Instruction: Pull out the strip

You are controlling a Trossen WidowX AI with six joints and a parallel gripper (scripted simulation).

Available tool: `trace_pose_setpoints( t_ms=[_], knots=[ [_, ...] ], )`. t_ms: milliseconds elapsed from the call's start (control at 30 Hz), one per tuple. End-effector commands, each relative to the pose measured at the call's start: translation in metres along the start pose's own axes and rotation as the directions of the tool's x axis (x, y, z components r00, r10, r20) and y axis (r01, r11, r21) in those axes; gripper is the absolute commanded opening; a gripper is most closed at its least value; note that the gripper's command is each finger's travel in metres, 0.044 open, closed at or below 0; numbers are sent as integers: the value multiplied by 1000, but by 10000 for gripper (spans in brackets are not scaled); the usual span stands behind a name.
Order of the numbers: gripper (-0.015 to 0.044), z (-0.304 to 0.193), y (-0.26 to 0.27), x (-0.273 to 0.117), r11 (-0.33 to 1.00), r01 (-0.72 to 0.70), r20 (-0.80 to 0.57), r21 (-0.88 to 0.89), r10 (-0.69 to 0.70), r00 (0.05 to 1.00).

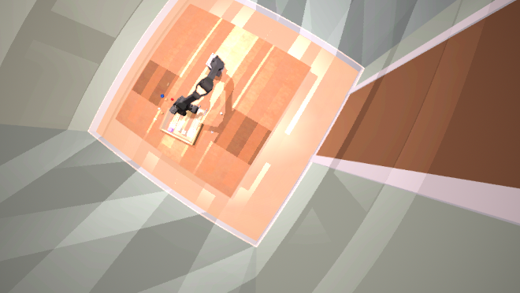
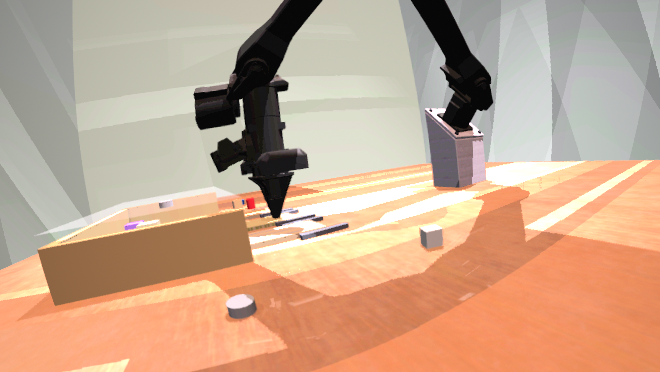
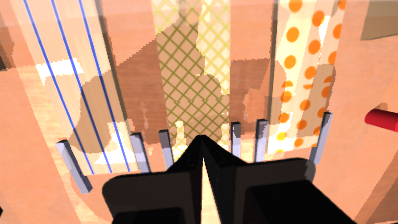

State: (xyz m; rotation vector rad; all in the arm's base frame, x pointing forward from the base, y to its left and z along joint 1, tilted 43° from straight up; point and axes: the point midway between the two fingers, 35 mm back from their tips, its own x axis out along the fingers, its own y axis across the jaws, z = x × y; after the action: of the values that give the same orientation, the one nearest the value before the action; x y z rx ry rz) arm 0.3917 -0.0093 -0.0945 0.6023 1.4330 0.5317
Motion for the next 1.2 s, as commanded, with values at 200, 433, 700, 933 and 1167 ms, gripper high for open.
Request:
trace_pose_setpoints(
  t_ms=[200,433,700,933,1167],
  knots=[
    [0,1,1,2,1000,-4,2,0,4,1000],
    [0,-8,0,2,1000,-4,1,1,4,1000],
    [0,-20,-1,3,1000,-4,1,1,4,1000],
    [0,-31,-1,3,1000,-4,0,2,4,1000],
    [0,-42,-2,4,1000,-4,0,2,4,1000]
  ],
)
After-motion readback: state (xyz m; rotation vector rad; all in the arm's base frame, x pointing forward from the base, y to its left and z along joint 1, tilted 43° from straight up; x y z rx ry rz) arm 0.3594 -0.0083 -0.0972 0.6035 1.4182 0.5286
